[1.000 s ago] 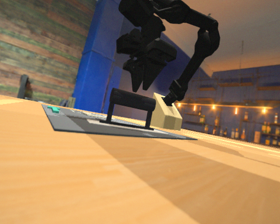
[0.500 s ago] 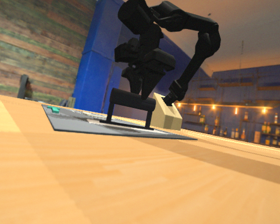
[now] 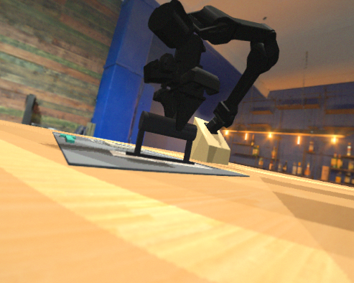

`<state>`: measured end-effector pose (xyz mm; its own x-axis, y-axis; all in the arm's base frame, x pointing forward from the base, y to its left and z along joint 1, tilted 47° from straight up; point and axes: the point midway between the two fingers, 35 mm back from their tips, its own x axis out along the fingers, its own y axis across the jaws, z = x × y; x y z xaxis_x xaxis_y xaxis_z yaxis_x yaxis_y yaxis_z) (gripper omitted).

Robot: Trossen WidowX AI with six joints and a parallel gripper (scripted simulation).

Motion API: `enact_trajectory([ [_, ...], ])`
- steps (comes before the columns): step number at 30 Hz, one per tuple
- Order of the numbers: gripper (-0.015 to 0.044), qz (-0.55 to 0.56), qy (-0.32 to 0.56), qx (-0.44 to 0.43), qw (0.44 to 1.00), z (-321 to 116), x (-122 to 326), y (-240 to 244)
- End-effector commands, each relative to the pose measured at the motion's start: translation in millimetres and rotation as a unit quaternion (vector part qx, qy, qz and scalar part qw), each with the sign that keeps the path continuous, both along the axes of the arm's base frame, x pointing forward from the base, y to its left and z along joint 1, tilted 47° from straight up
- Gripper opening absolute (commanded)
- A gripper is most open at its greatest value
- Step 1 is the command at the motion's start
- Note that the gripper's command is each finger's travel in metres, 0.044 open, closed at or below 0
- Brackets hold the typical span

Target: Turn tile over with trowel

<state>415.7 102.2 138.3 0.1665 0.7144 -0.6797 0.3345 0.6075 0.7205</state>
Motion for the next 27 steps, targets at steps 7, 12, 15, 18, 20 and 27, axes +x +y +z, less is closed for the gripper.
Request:
enact_trajectory([
  [7, 0.015, 0.0, -0.001, 0.002, 1.0, 0.7, 0.6, 1.9],
  [12, 0.013, 0.0, -0.001, 0.002, 1.0, 0.7, 0.6, 1.9],
  [15, 0.013, 0.0, -0.001, 0.002, 1.0, 0.7, 0.6, 1.9],
  [18, 0.013, -0.007, 0.006, 0.004, 1.0, 0.7, 0.6, 1.9],
  [20, 0.013, -0.025, 0.026, 0.009, 0.999, 0.7, 0.6, 1.9],
  [27, 0.013, -0.096, 0.101, 0.026, 0.99, 0.7, 0.6, 1.9],
])
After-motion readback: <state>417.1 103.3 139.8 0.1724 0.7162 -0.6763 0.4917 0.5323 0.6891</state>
